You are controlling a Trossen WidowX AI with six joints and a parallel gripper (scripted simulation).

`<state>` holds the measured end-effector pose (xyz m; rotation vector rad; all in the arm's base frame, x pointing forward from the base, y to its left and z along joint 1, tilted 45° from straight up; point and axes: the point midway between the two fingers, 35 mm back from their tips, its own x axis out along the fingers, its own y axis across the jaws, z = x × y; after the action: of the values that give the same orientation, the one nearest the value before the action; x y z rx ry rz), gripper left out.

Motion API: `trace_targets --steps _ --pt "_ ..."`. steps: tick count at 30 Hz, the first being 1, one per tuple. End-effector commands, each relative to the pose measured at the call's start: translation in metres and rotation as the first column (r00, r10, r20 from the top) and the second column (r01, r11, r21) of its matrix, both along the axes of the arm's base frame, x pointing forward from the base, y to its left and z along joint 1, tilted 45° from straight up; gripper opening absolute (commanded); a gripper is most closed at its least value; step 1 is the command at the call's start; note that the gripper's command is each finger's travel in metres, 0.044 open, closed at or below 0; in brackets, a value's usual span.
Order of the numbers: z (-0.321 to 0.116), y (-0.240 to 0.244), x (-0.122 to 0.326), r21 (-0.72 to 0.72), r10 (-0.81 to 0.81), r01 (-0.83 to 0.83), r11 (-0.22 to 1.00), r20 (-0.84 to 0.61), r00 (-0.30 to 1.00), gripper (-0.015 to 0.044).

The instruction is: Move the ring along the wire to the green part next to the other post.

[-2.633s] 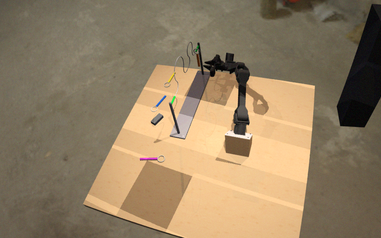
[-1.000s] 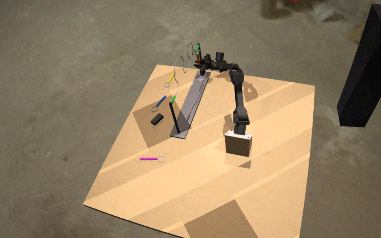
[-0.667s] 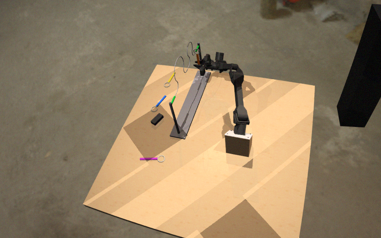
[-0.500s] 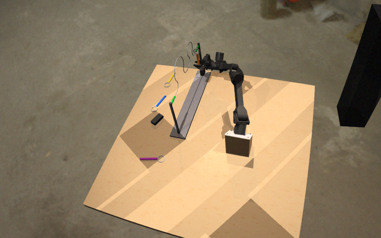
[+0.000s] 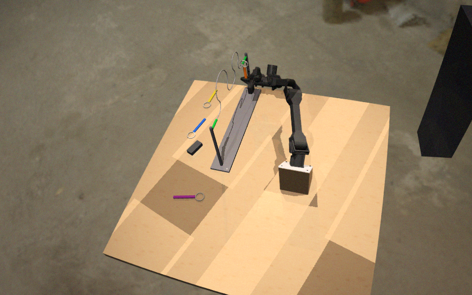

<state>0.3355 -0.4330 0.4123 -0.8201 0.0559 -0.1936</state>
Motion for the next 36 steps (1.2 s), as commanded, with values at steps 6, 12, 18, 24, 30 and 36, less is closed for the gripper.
trace_targets --steps 6,12,18,24,30,36 --pt "0.001 0.002 0.000 -0.001 0.000 0.000 1.000 0.000 1.000 -0.0150" --pt "0.008 0.011 0.002 0.004 -0.003 0.003 1.000 0.003 1.000 -0.0150" --pt "0.008 0.011 0.002 0.004 -0.003 0.003 1.000 0.003 1.000 -0.0150" --pt "0.008 0.011 0.002 0.004 -0.003 0.003 1.000 0.003 1.000 -0.0150" --pt "0.008 0.011 0.002 0.004 -0.003 0.003 1.000 0.003 1.000 -0.0150" --pt "0.008 0.011 0.002 0.004 -0.003 0.003 1.000 0.003 1.000 -0.0150"
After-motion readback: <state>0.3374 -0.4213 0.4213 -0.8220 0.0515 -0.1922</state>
